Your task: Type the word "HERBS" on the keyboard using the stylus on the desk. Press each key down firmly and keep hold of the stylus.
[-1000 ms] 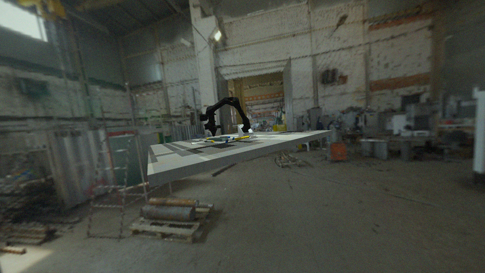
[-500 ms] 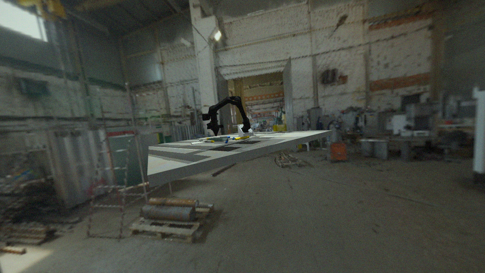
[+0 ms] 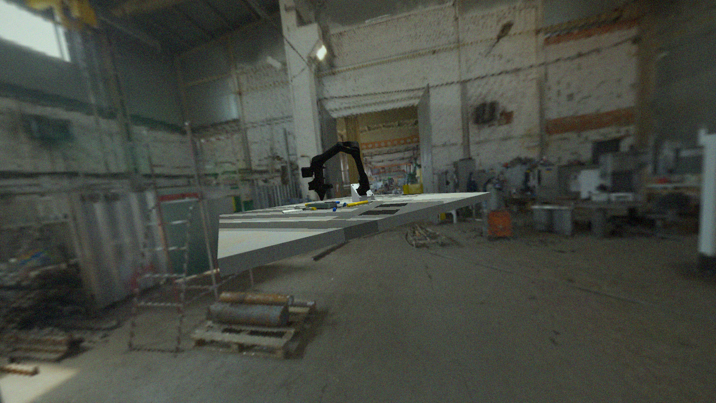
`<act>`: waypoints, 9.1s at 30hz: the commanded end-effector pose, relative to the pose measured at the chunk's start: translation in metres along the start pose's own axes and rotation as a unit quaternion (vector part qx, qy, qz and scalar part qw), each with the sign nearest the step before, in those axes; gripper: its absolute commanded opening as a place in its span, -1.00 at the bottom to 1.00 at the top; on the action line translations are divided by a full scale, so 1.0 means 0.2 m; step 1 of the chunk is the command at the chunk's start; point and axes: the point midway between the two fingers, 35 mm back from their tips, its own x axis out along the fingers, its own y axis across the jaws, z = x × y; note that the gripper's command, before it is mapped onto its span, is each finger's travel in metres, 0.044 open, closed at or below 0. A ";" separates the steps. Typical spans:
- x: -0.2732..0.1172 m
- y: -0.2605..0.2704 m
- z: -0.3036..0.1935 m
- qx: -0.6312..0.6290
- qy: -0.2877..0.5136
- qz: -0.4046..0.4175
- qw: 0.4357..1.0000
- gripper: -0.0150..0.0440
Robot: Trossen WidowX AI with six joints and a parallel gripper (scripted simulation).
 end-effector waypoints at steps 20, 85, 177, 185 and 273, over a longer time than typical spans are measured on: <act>-0.01 0.37 -0.01 -0.002 0.002 0.002 1.000 -0.49; -0.12 0.70 -0.21 0.763 0.000 -0.206 0.613 0.02; 0.08 0.76 -0.28 0.896 -0.091 -0.239 0.363 0.02; 0.11 0.76 -0.28 0.896 -0.090 -0.239 0.363 0.02; -0.09 0.70 -0.21 0.730 -0.038 -0.299 0.613 -0.49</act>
